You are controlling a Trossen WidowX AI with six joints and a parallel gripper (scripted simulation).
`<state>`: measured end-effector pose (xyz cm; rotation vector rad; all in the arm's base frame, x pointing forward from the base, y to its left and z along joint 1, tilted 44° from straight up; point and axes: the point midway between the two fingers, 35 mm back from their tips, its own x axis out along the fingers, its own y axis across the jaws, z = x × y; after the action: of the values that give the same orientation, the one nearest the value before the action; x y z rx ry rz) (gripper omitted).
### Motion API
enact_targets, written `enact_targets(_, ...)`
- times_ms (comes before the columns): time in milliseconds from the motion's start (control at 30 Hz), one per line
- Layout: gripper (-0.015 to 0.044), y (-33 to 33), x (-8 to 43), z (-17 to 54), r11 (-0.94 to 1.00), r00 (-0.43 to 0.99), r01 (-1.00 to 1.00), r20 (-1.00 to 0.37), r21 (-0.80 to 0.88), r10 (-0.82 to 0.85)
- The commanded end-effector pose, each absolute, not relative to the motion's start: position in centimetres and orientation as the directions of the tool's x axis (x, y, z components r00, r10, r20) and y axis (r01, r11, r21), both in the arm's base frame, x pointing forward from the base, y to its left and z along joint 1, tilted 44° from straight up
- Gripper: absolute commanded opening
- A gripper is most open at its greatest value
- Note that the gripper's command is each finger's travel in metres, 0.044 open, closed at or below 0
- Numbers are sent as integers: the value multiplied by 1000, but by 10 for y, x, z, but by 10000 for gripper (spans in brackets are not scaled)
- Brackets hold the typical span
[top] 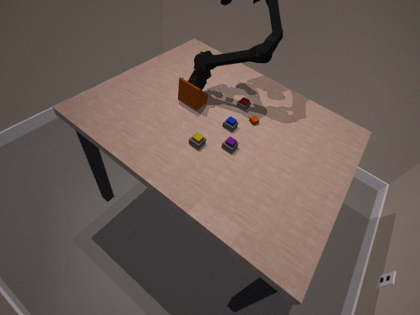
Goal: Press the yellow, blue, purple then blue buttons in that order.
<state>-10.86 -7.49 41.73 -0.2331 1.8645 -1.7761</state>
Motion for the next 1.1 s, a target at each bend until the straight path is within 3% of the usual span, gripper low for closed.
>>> enact_targets(0, 400, -75, -109, 417, 109, -836, 245, -266, -964, -480)
enact_targets(133, 400, -65, -116, 413, 29, -868, 290, -276, -956, -414)
enact_targets(367, 400, 3, -166, 402, -134, -929, 368, -359, -920, -86)
enact_targets(600, 400, 91, -176, 387, -377, -868, 338, -440, -862, 229)
enact_targets(833, 400, 182, -144, 366, -591, -704, 177, -521, -787, 483)
enact_targets(1067, 400, 254, -69, 339, -713, -474, -90, -600, -696, 645)
